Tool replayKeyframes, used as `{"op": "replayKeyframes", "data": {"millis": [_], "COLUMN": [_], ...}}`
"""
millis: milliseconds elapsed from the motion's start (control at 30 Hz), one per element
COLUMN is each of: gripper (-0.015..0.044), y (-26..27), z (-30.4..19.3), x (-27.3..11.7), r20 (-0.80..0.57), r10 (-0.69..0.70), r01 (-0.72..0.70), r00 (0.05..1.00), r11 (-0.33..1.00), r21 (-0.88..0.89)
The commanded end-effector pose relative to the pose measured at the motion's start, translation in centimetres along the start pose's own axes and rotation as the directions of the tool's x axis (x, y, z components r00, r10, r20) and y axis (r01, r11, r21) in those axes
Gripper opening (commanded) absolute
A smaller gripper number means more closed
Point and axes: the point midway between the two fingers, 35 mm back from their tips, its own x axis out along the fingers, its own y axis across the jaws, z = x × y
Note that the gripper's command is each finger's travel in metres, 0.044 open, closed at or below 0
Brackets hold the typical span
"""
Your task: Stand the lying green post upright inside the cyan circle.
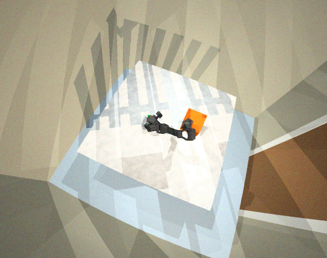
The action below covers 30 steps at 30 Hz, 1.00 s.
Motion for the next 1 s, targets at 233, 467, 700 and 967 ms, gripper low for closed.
{"op": "replayKeyframes", "data": {"millis": [233, 467, 700, 967], "gripper": [0.0023, 0.0023, 0.0023, 0.0023], "y": [0.0, 0.1, 0.1, 0.0], "z": [0.1, 0.2, 0.3, 0.4], "x": [-0.7, -1.1, -1.5, -2.1], "r20": [0.078, 0.123, 0.167, 0.217], "r10": [0.014, 0.023, 0.032, 0.041], "r01": [-0.017, -0.032, -0.049, -0.071], "r00": [0.997, 0.992, 0.985, 0.975], "r11": [0.999, 0.997, 0.994, 0.989], "r21": [0.043, 0.070, 0.097, 0.130]}}
